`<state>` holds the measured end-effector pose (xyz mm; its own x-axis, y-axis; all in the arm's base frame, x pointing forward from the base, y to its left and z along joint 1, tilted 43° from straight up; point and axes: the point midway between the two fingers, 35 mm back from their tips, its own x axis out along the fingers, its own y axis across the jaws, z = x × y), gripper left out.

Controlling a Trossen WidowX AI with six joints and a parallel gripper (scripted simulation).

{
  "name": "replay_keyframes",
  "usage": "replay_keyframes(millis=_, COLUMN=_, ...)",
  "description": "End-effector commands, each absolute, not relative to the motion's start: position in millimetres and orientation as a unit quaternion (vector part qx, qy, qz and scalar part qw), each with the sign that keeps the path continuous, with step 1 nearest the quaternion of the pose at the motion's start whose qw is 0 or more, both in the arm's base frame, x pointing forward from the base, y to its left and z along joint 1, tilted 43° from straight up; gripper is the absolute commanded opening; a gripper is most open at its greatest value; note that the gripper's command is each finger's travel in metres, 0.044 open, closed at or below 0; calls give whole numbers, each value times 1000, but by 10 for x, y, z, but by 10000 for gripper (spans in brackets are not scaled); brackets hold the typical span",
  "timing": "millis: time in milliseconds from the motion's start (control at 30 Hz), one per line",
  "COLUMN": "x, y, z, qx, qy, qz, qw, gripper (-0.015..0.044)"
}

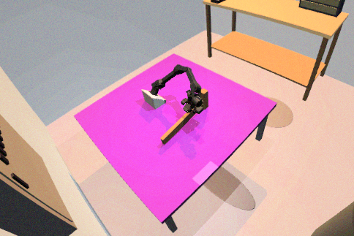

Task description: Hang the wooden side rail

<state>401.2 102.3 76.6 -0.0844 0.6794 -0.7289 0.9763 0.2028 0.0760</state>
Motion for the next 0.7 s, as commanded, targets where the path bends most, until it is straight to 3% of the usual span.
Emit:
replay_keyframes(millis=0, x=4036, y=990, z=842, qx=598, qy=694, qz=-220, qw=335, gripper=0)
replay_keyframes(millis=667, x=4026, y=1005, z=855, qx=598, qy=694, qz=-220, qw=335, gripper=0)
